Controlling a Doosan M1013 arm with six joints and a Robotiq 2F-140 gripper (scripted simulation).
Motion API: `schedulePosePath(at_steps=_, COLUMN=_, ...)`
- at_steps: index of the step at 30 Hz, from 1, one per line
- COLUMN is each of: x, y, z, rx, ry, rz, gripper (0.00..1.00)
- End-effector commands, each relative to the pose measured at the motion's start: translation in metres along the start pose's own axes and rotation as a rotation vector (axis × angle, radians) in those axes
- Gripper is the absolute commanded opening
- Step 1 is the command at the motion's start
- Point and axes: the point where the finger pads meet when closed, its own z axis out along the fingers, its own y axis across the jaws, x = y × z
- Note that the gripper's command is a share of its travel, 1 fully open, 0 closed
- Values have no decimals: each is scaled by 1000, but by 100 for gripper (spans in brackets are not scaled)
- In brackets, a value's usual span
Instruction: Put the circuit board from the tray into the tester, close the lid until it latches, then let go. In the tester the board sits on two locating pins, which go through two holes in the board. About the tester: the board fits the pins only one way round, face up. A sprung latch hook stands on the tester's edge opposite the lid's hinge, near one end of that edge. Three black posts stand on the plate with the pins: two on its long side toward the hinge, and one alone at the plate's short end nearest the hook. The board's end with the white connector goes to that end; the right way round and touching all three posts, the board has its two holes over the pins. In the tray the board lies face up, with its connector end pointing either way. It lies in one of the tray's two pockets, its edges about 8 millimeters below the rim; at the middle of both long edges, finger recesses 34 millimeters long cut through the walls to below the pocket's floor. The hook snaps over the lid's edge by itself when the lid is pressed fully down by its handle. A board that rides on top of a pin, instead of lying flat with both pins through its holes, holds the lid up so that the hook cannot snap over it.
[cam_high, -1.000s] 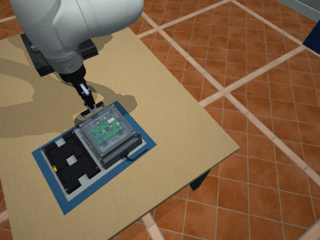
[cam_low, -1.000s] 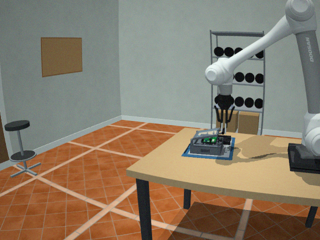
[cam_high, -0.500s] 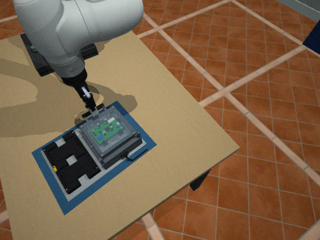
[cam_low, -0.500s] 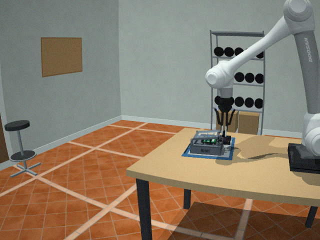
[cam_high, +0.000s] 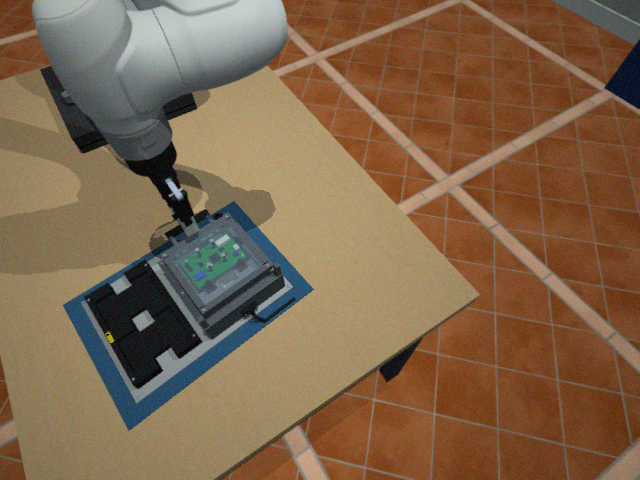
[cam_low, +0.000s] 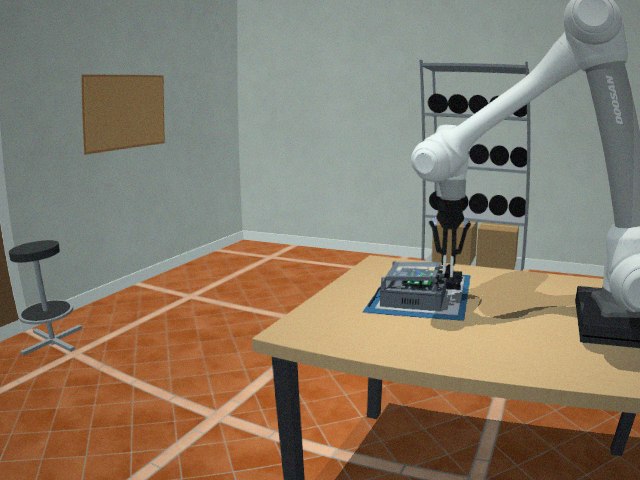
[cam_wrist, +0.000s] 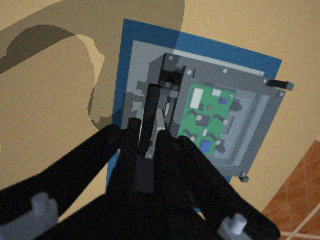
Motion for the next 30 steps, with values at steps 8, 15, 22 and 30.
schedulePosePath(at_steps=8, x=0, y=0, z=5, rx=0, ry=0, rz=0, gripper=0)
schedulePosePath(at_steps=15, x=0, y=0, z=7, rx=0, ry=0, rz=0, gripper=0)
schedulePosePath(at_steps=22, x=0, y=0, z=8, rx=0, ry=0, rz=0, gripper=0)
schedulePosePath(at_steps=30, x=0, y=0, z=9, rx=0, ry=0, rz=0, gripper=0)
